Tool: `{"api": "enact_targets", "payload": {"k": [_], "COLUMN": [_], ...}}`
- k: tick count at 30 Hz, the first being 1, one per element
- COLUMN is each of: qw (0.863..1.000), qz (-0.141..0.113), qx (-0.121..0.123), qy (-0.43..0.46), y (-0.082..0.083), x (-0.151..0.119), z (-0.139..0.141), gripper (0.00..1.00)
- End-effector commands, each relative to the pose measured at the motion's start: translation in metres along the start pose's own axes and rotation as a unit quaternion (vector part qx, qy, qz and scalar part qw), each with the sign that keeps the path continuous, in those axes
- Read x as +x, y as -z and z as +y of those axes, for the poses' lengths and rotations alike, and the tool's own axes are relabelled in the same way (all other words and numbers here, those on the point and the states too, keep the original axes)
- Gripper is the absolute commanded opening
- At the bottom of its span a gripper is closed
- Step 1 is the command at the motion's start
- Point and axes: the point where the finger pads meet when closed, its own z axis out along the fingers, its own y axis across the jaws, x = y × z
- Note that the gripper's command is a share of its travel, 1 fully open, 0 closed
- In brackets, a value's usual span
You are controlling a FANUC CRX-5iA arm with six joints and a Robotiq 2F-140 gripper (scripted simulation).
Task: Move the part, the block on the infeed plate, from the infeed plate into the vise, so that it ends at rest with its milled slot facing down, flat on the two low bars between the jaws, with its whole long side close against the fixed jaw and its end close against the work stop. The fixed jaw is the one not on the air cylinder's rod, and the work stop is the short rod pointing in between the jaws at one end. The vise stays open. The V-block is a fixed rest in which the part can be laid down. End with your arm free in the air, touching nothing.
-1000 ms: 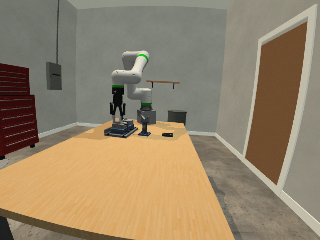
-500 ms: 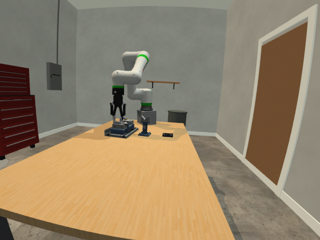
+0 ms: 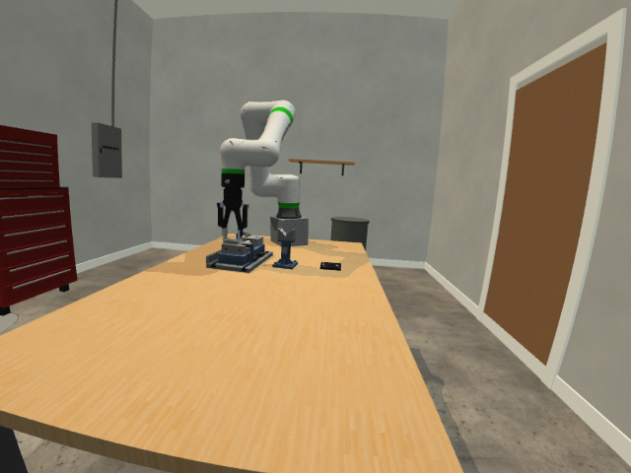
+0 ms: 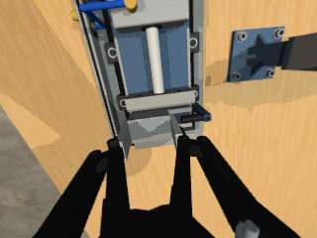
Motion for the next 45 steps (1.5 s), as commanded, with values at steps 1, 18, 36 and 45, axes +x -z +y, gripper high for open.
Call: {"api": "enact_targets", "payload": {"k": [1, 18, 36, 45], "qw": [1.0, 1.0, 1.0, 1.0], "qz": [0.0, 0.0, 0.0, 0.0], "qx": [0.0, 0.0, 0.0, 0.0], "qy": [0.0, 0.0, 0.0, 0.0], "y": [0.0002, 0.0002, 0.0002, 0.0002], "x": [-0.0002, -0.0002, -0.0002, -0.0002], "z": [0.0, 0.0, 0.0, 0.0], "gripper": [0.0, 0.0, 0.47, 0.47]}}
